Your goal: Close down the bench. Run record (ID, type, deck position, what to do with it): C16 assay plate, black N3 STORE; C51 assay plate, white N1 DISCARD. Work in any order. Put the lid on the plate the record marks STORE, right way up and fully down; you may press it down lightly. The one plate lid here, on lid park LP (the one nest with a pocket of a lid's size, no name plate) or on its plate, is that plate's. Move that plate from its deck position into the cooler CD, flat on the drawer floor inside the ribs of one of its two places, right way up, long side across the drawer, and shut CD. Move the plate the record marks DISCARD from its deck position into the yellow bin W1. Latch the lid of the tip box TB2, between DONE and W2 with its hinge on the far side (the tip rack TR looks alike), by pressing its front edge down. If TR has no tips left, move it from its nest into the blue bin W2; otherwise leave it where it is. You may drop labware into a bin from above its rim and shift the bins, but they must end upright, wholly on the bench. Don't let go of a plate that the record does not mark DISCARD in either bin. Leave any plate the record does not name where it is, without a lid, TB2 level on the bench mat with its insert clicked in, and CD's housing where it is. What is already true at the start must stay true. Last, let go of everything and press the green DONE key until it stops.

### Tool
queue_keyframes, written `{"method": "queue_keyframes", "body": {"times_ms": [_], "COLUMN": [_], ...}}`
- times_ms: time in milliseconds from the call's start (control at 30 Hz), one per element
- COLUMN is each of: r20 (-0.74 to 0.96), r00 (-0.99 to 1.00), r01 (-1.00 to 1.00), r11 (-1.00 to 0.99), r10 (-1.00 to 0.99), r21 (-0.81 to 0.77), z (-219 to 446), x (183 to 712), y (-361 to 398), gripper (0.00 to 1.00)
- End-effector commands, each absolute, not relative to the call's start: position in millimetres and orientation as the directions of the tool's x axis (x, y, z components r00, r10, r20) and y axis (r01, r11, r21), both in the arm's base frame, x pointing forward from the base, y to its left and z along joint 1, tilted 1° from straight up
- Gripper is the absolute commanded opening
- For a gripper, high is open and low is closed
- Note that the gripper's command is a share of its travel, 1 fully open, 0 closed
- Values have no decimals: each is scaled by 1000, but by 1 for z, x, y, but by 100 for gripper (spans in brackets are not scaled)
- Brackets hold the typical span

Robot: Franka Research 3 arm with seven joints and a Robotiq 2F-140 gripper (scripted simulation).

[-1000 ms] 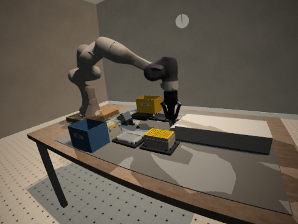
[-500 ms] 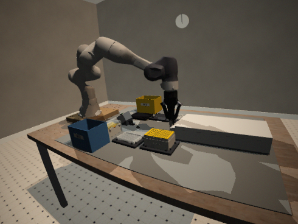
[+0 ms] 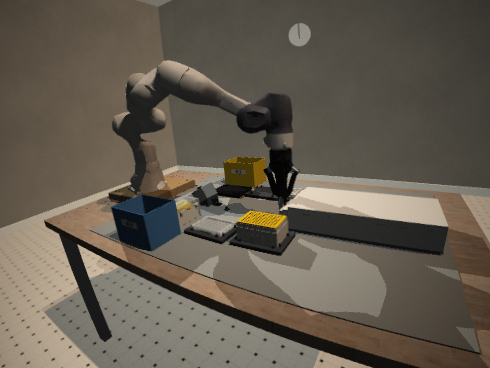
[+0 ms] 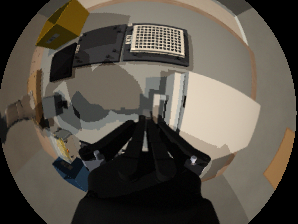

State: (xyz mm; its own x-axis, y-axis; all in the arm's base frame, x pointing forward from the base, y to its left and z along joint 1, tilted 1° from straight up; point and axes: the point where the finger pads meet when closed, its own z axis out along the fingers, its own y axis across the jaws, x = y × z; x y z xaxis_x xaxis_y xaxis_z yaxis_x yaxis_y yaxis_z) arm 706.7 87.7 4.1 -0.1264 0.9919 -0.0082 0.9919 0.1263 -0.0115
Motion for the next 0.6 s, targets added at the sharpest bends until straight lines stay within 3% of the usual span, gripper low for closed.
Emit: {"method": "queue_keyframes", "body": {"times_ms": [0,567], "r20": [-8,-8], "r00": [-130,-130], "r01": [991,991], "r11": [130,130], "r10": [991,991], "r21": [-6,-6], "z": [3,3], "x": [709,700], "y": [87,86], "gripper": [0,0]}}
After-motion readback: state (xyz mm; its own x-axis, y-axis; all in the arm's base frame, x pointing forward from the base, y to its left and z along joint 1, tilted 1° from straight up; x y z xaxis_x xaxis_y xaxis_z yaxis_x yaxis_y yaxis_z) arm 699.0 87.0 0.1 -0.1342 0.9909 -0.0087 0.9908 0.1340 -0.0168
